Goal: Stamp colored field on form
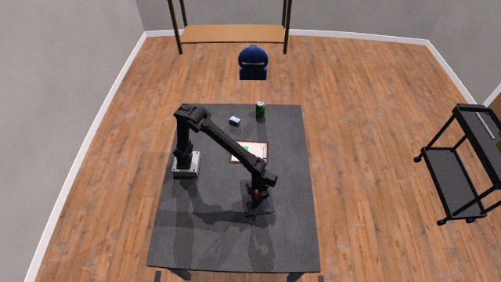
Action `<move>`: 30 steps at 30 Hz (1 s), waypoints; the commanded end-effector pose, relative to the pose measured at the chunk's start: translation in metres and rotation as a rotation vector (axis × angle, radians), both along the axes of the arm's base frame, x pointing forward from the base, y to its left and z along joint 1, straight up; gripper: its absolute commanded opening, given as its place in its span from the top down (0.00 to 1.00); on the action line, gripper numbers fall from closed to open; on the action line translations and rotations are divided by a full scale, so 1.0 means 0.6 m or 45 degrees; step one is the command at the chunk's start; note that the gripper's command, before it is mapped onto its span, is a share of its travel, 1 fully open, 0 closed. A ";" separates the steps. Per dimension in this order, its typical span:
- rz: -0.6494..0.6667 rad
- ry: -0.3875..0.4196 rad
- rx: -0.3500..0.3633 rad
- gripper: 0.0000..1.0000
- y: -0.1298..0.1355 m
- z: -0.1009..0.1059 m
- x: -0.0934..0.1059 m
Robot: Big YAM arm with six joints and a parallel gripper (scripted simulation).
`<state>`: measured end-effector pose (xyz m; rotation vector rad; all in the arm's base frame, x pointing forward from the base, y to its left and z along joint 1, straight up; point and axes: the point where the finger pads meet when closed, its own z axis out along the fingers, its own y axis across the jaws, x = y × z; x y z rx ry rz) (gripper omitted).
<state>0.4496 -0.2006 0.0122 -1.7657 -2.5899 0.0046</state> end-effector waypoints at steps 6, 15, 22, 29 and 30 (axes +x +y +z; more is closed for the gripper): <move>0.000 -0.078 -0.031 0.67 -0.019 0.029 0.031; 0.000 -0.078 -0.031 0.67 -0.019 0.029 0.031; 0.000 -0.078 -0.031 0.67 -0.019 0.029 0.031; 0.000 -0.078 -0.031 0.67 -0.019 0.029 0.031; 0.000 -0.078 -0.031 0.67 -0.019 0.029 0.031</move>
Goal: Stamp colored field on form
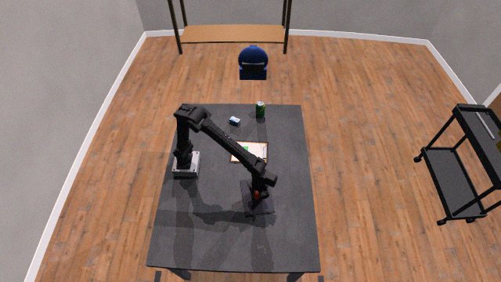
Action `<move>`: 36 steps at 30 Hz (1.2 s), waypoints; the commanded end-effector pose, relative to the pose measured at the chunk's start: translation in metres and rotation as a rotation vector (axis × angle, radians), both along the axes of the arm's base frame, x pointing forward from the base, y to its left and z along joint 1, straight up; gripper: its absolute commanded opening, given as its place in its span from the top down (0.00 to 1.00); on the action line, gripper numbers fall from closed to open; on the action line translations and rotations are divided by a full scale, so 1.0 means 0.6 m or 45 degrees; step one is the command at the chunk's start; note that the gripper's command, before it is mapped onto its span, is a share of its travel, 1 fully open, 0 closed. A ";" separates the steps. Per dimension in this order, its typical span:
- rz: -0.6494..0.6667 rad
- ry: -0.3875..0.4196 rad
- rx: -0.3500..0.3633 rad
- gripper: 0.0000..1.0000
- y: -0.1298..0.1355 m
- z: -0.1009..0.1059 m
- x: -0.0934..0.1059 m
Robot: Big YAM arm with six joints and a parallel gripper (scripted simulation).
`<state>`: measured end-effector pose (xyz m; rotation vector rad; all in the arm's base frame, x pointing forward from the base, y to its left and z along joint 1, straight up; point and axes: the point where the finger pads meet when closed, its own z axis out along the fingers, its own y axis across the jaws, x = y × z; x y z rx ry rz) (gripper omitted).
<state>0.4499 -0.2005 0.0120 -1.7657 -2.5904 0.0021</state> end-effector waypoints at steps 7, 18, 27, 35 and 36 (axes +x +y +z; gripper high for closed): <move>0.000 -0.076 -0.033 0.67 -0.019 0.030 0.031; 0.000 -0.078 -0.034 0.67 -0.019 0.031 0.032; 0.000 -0.088 -0.038 0.67 -0.021 0.091 0.035; 0.000 -0.089 -0.039 0.67 -0.020 0.121 0.034; 0.000 -0.089 -0.039 0.67 -0.020 0.121 0.034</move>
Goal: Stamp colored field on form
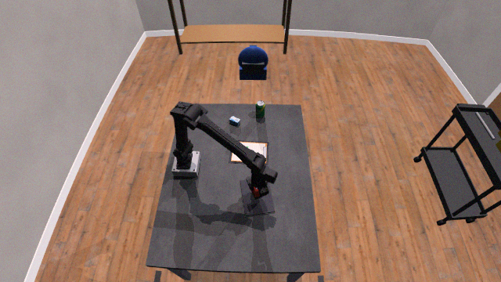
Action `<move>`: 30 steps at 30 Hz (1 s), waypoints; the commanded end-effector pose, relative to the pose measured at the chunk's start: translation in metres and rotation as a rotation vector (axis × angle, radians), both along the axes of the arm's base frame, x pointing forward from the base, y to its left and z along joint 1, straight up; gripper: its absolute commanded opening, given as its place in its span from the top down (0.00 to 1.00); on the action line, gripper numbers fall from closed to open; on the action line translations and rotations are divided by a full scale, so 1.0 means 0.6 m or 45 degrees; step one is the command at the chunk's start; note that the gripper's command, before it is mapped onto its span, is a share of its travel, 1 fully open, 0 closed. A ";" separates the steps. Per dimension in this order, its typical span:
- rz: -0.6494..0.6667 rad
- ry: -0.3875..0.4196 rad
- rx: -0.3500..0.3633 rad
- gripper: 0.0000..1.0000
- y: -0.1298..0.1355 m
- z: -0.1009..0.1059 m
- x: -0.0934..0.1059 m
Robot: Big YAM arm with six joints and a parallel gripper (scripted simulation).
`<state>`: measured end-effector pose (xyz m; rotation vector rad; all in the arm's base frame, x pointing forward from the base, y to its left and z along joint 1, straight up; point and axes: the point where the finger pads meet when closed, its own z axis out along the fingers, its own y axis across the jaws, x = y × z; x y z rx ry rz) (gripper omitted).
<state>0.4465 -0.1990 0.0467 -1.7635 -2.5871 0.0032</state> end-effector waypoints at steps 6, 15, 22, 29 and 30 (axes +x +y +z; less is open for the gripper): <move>-0.002 -0.072 -0.031 0.67 -0.020 0.048 0.039; -0.152 -0.060 -0.015 0.67 0.166 0.035 0.017; -0.401 -0.056 0.001 0.67 0.404 0.032 -0.059; -0.534 -0.051 0.010 0.67 0.506 0.027 -0.128; -0.545 -0.050 0.010 0.67 0.513 0.027 -0.134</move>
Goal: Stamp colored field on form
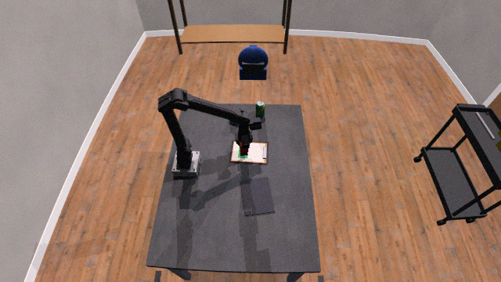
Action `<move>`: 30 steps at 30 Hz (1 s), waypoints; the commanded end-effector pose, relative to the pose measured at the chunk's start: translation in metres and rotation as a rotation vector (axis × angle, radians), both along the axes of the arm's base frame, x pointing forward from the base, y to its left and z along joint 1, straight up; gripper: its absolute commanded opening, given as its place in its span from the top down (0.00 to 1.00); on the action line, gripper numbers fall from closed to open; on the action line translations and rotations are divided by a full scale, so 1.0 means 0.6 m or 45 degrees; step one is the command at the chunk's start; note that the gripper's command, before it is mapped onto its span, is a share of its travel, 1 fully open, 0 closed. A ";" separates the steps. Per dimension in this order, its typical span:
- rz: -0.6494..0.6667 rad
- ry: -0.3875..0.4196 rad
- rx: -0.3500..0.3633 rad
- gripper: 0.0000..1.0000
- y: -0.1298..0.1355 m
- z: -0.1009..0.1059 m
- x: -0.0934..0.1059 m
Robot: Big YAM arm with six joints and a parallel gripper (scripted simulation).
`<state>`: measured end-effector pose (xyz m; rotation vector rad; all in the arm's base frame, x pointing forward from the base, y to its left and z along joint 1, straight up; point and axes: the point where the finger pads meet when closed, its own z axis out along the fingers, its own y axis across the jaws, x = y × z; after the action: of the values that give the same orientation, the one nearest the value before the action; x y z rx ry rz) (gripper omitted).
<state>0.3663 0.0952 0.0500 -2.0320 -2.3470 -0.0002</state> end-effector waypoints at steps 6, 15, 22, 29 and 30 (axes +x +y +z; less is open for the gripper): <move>-0.290 -0.117 -0.003 0.67 0.023 0.042 0.025; -0.261 -0.100 -0.008 0.67 0.042 0.031 0.030; -0.272 -0.127 0.003 0.67 0.041 0.045 0.037; -0.268 -0.127 0.003 0.67 0.041 0.045 0.037; -0.268 -0.127 0.003 0.67 0.041 0.045 0.037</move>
<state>0.3574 0.1094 0.0504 -2.2799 -2.1477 0.0191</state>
